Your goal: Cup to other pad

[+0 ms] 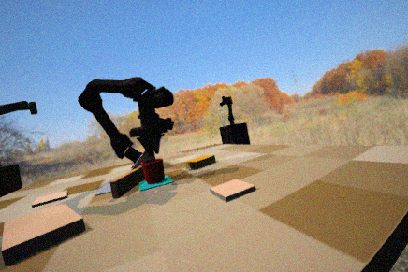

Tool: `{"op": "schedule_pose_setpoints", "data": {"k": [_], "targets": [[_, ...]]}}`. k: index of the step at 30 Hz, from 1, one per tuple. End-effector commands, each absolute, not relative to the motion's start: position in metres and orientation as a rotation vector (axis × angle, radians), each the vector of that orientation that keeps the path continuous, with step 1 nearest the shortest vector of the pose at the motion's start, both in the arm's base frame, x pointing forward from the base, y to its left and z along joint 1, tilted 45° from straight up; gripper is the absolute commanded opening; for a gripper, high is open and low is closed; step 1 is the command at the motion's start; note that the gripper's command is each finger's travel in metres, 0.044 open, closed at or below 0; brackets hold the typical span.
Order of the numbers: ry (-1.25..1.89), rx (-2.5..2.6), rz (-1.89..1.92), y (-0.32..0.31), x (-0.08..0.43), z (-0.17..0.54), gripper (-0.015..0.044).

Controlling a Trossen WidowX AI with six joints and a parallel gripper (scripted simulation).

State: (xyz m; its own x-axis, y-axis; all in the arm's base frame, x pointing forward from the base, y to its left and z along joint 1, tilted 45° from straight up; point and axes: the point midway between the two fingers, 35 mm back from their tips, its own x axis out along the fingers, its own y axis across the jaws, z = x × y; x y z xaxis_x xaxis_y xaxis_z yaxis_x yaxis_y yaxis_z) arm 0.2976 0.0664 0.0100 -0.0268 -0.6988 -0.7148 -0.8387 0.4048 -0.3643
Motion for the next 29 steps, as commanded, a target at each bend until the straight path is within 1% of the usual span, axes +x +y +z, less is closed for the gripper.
{"op": "schedule_pose_setpoints", "data": {"k": [1,6,24,29], "targets": [[1.767,-1.340,0.197,0.066,0.298,0.010,0.0312],[1.767,-1.340,0.197,0.070,0.298,0.013,0.0440],[1.768,-1.333,0.197,0.108,0.303,0.053,0.0440],[1.762,-1.339,0.199,0.108,0.304,0.053,0.0440]]}}
